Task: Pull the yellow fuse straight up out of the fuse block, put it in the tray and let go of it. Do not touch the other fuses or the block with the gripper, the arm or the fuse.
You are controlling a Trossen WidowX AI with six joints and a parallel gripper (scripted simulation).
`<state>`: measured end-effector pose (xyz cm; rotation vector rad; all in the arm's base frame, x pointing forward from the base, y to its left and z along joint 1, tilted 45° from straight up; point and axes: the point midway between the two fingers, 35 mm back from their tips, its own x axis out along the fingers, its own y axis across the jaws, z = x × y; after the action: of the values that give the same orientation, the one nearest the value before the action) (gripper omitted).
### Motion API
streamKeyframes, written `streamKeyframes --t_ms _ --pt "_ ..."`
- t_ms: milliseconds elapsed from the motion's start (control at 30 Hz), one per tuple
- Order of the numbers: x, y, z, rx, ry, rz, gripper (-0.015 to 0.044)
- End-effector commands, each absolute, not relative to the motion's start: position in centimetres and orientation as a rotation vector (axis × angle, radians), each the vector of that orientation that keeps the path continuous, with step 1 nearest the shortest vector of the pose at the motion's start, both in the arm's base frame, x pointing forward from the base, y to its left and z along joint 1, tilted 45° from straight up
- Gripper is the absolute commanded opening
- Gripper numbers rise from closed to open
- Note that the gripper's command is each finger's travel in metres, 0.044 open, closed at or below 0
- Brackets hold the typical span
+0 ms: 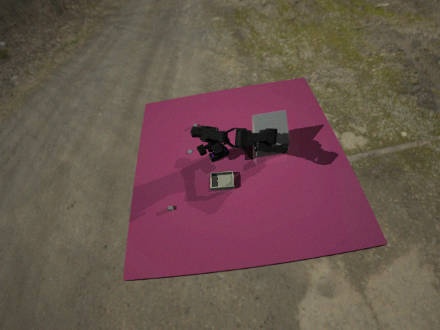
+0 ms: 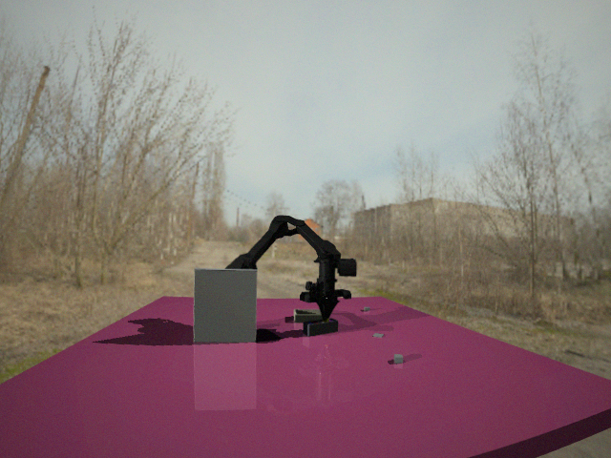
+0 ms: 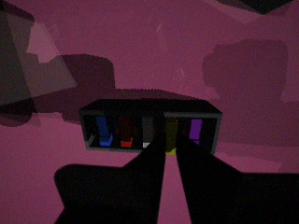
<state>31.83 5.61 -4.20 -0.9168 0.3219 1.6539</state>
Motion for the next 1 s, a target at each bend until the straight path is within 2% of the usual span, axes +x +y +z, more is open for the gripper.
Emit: streamKeyframes --t_ms 0,967 --pt "32.0 5.3 -3.9 -0.927 0.320 1.650 0.0000" --pt "32.0 4.3 -2.9 -0.924 0.321 1.650 0.0000"
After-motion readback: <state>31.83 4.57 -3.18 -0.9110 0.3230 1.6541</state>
